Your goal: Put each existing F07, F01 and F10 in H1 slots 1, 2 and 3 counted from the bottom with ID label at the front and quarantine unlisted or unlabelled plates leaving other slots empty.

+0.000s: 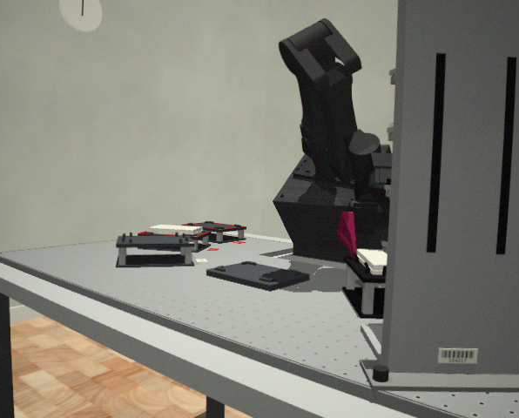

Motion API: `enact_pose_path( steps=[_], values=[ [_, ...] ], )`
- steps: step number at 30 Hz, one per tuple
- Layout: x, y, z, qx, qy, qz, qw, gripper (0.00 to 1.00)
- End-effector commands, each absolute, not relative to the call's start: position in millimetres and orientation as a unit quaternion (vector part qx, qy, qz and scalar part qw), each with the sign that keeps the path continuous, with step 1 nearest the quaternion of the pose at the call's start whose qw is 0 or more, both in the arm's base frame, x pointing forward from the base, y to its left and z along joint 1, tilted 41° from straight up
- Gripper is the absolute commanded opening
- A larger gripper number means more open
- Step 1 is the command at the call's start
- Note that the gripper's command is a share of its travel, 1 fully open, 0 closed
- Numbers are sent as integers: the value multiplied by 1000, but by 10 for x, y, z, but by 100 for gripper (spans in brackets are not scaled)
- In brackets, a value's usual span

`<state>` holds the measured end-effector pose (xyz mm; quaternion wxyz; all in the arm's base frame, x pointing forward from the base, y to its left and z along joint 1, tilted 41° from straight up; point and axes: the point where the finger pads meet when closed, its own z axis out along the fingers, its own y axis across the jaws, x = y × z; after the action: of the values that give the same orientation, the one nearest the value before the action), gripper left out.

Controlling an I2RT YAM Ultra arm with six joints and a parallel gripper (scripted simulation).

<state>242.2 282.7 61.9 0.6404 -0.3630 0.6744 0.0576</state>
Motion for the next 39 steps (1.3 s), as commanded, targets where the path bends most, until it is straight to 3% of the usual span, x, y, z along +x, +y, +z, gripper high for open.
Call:
enact_pose_path(
  steps=[1,6,7,39],
  values=[
    [2420,2856,557,-373,674,59,635,93],
    [2420,2856,557,-373,674,59,635,93],
    [2420,2856,557,-373,674,59,635,100],
    [2245,2824,829,-362,666,68,648,100]
  ],
)
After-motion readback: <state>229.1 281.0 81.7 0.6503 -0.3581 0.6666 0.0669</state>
